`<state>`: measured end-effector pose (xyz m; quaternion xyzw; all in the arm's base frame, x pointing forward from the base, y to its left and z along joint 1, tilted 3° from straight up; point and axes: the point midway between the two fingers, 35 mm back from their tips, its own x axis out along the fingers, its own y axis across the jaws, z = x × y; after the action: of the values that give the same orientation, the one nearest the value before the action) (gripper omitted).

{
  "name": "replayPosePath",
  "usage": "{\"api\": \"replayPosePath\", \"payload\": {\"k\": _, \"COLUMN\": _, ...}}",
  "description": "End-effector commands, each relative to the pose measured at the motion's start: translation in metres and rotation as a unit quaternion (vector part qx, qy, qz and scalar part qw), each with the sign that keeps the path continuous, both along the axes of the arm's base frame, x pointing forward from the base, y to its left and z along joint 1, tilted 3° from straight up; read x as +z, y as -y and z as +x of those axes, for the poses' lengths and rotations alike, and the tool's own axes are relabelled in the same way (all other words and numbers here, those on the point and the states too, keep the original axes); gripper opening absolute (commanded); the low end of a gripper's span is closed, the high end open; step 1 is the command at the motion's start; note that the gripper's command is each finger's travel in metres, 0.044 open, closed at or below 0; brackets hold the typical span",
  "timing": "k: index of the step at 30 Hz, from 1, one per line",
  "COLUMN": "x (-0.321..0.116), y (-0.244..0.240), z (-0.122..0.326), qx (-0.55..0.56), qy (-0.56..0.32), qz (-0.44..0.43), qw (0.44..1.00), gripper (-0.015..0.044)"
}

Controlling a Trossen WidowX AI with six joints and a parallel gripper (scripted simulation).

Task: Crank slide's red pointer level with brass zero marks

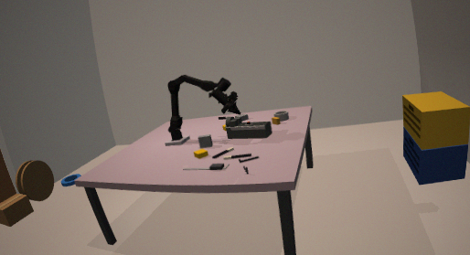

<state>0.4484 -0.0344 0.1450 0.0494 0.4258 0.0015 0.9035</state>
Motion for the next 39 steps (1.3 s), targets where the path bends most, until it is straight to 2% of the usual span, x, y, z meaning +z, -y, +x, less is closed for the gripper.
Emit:
{"api": "replayPosePath", "payload": {"k": 1, "x": 0.0000, "y": 0.0000, "z": 0.0000, "qx": 0.000, "qy": 0.000, "qz": 0.000, "qw": 1.000, "gripper": 0.0000}}
{"api": "replayPosePath", "payload": {"k": 5, "x": 0.0000, "y": 0.0000, "z": 0.0000, "qx": 0.000, "qy": 0.000, "qz": 0.000, "qw": 1.000, "gripper": 0.0000}}
{"api": "replayPosePath", "payload": {"k": 22, "x": 0.0000, "y": 0.0000, "z": 0.0000, "qx": 0.000, "qy": 0.000, "qz": 0.000, "qw": 1.000, "gripper": 0.0440}}
{"api": "replayPosePath", "payload": {"k": 23, "x": 0.0000, "y": 0.0000, "z": 0.0000, "qx": 0.000, "qy": 0.000, "qz": 0.000, "qw": 1.000, "gripper": 0.0440}}
{"api": "replayPosePath", "payload": {"k": 39, "x": 0.0000, "y": 0.0000, "z": 0.0000, "qx": 0.000, "qy": 0.000, "qz": 0.000, "qw": 1.000, "gripper": 0.0020}}
